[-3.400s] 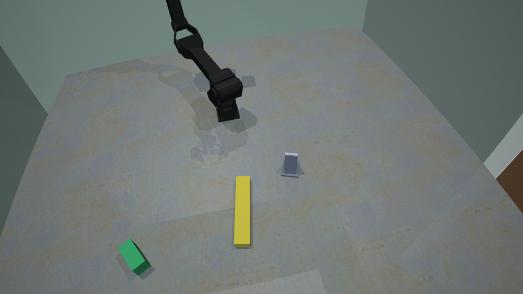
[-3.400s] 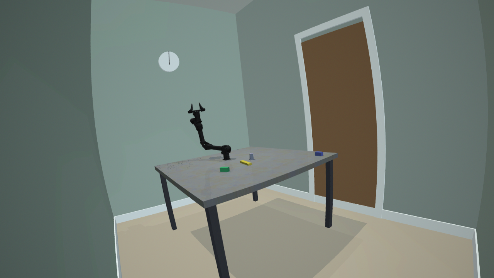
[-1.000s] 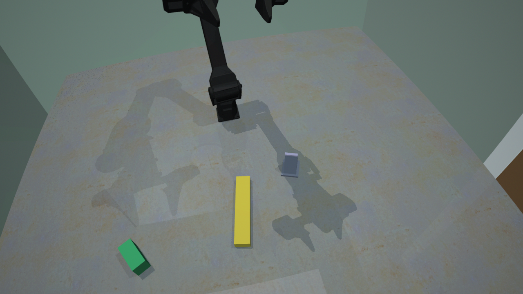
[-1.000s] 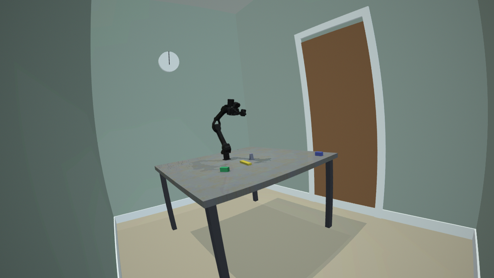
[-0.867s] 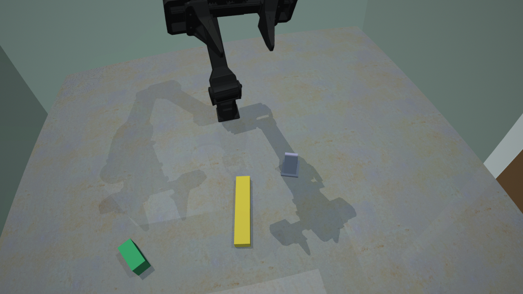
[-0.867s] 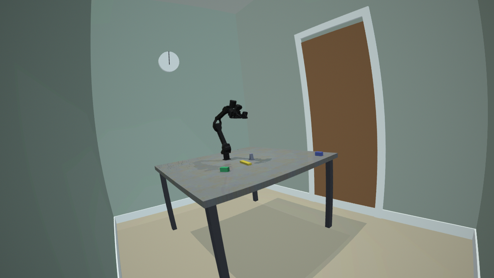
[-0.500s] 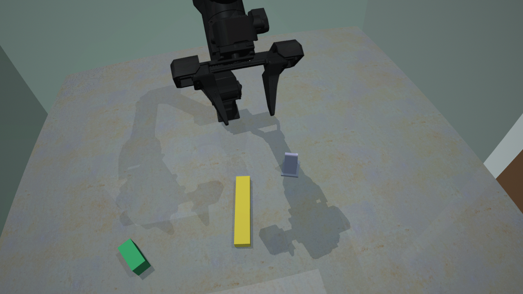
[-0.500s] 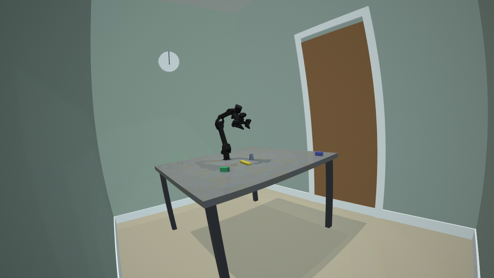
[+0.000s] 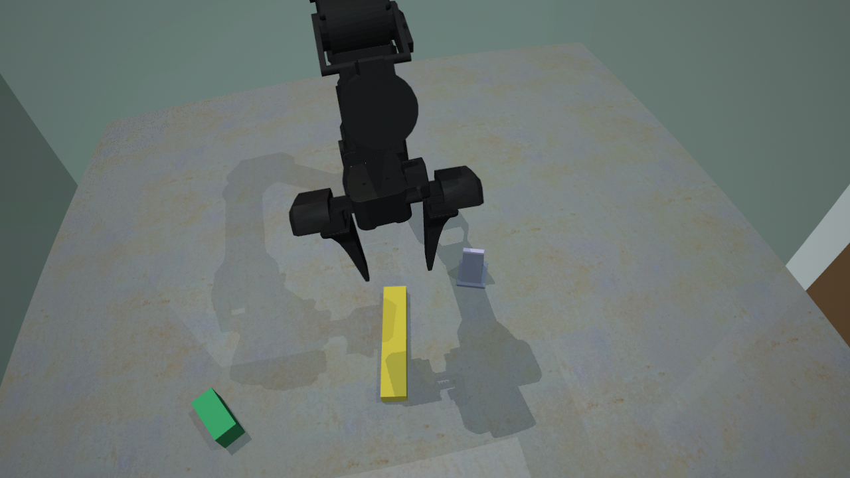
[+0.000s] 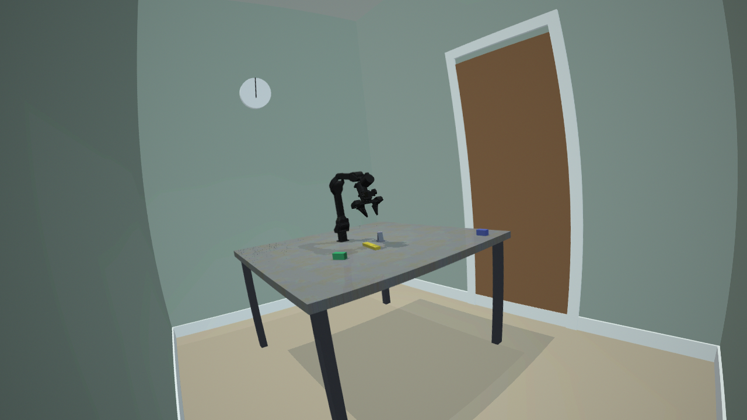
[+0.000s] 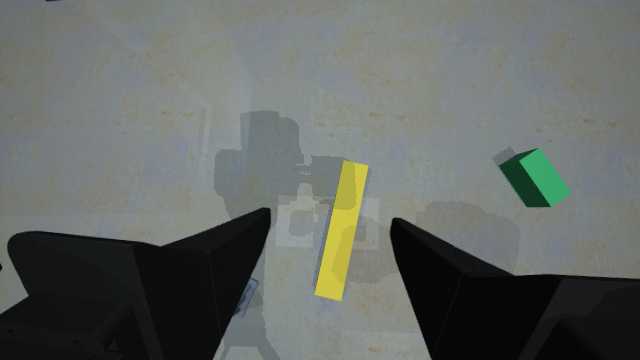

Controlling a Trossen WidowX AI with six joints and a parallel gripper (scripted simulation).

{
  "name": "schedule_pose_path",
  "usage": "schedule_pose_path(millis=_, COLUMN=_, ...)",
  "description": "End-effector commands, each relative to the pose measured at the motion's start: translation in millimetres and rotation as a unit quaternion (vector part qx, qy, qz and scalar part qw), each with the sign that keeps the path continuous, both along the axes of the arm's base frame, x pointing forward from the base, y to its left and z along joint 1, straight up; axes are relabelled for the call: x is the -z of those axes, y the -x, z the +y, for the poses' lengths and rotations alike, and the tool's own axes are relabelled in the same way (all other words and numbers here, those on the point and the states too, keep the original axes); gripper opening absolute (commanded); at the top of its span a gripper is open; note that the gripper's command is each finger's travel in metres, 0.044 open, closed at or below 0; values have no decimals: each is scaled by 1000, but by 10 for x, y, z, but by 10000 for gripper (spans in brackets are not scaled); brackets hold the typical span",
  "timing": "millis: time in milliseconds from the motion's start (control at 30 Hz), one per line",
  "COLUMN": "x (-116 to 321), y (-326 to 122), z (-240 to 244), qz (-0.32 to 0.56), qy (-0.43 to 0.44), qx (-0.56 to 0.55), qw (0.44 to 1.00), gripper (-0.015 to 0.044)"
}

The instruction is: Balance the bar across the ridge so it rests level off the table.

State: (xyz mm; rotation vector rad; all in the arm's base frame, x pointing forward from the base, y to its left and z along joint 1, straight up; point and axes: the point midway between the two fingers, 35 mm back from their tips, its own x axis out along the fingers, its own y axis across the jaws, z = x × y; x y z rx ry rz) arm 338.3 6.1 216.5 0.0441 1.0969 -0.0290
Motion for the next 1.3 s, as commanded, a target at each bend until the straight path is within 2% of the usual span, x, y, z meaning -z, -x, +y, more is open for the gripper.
schedule_pose_path(millis=0, x=330, y=44, z=-39, qz=67, qy=-9, qx=21, qw=997, gripper=315)
schedule_pose_path(millis=400, x=975, y=282, z=-124, qz=220, qy=-18, qx=67, qw=973, gripper=315)
schedule_pose_path(millis=667, x=1021, y=282, z=-125, qz=222, qy=-18, qx=68, qw=973, gripper=315)
schedule_pose_path(millis=933, x=1423, y=275, z=-126, qz=222, qy=-18, qx=68, qw=973, gripper=315)
schedule_pose_path(millis=1267, x=1472, y=274, z=-126, qz=222, qy=-18, qx=68, qw=973, gripper=315)
